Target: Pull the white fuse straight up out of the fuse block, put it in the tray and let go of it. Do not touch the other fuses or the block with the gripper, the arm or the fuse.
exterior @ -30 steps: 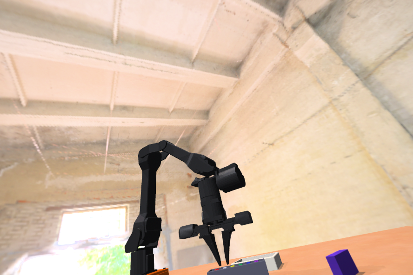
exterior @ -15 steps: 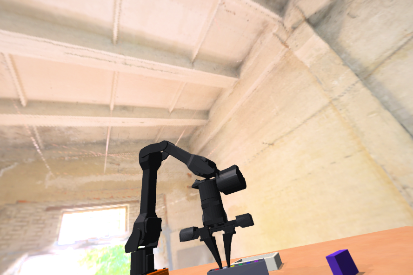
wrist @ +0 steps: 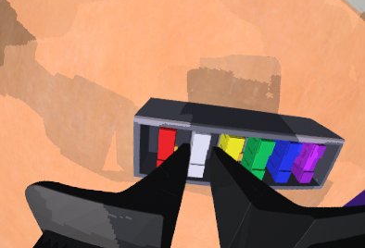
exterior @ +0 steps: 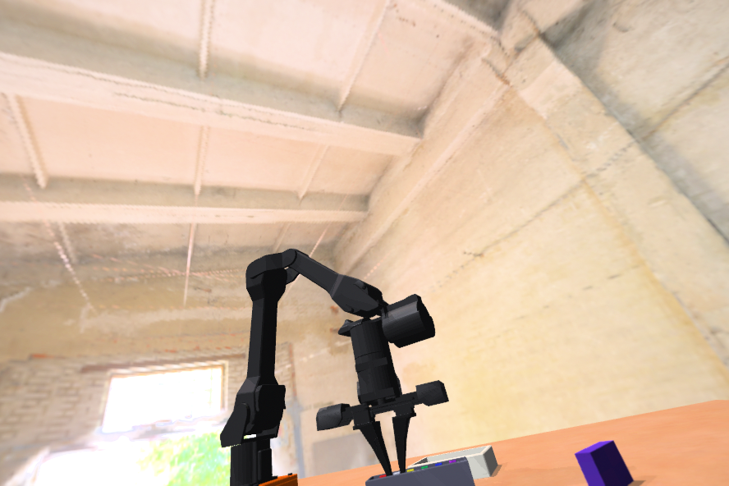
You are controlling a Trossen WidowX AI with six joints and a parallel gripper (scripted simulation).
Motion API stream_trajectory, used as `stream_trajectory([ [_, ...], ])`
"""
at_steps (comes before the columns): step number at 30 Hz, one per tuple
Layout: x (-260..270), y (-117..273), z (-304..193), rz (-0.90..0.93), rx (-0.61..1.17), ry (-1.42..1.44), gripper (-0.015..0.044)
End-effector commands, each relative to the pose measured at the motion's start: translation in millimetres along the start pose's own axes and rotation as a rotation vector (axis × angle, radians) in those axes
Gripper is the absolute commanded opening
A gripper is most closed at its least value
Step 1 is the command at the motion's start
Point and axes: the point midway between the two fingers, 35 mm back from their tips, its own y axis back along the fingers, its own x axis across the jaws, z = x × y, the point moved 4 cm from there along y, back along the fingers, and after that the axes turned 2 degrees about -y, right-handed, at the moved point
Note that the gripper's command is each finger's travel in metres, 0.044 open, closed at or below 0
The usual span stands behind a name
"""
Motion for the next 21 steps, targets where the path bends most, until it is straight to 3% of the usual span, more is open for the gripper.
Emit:
stream_trajectory([
  [1, 0.0, 0.1, 0.0, 0.000, 0.000, 0.000, 0.0044],
  [8, 0.0, 0.1, 0.0, 0.000, 0.000, 0.000, 0.0000],
  [21, -0.4, 4.6, -0.1, 0.000, 0.001, 0.000, 0.0000],
])
